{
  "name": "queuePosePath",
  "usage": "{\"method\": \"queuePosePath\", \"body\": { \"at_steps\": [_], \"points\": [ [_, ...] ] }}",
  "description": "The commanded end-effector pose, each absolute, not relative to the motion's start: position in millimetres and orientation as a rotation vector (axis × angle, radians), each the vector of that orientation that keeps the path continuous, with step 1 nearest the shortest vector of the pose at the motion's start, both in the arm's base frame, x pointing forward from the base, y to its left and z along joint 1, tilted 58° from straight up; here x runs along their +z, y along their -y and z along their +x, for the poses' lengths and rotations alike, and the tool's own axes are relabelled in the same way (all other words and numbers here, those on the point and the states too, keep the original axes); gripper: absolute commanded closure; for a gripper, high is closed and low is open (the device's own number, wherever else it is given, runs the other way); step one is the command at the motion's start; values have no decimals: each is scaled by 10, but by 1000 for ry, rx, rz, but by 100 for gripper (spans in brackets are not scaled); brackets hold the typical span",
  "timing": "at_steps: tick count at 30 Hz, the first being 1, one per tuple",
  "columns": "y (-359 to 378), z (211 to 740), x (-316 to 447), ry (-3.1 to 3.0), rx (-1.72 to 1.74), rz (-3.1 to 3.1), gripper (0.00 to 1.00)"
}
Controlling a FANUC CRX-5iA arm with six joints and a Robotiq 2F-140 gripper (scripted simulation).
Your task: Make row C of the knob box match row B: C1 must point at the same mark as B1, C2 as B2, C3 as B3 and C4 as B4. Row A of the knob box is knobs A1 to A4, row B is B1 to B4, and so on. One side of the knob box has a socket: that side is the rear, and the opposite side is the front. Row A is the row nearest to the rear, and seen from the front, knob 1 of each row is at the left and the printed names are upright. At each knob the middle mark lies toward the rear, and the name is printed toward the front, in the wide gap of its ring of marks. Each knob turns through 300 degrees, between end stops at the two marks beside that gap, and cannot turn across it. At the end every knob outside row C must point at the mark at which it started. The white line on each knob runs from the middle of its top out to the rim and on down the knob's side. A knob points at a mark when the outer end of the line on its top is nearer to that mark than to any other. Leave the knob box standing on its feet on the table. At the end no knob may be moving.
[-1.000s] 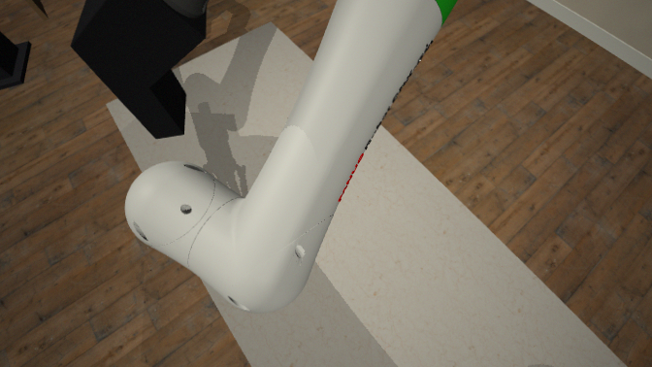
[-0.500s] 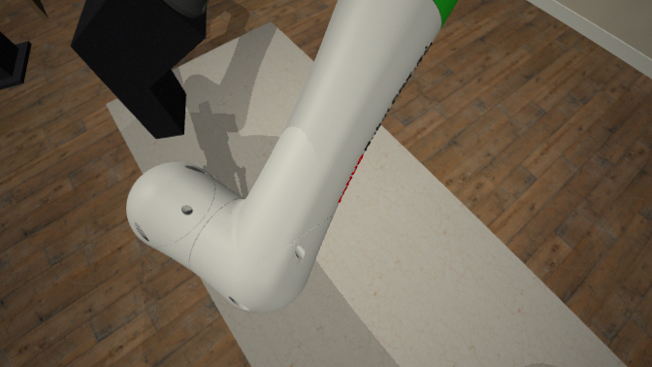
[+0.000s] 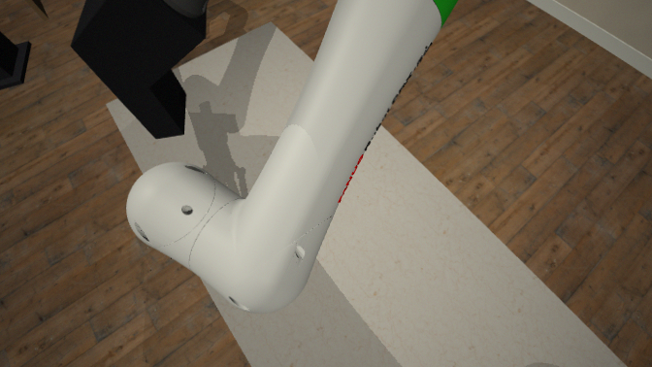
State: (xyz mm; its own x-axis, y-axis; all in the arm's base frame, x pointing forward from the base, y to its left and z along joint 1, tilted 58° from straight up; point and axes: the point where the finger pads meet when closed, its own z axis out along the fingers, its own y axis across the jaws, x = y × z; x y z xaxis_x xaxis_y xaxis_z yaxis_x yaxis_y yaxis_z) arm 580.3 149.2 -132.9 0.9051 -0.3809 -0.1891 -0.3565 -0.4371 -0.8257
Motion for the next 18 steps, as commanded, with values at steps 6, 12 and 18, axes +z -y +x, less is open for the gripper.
{"method": "queuePosePath", "body": {
  "at_steps": [6,12,18],
  "points": [
    [-1489,5804,-1329,-530,-31,-2065,88],
    [-1489,5804,-1329,-530,-31,-2065,88],
    [-1489,5804,-1329,-530,-31,-2065,95]
  ]
}}
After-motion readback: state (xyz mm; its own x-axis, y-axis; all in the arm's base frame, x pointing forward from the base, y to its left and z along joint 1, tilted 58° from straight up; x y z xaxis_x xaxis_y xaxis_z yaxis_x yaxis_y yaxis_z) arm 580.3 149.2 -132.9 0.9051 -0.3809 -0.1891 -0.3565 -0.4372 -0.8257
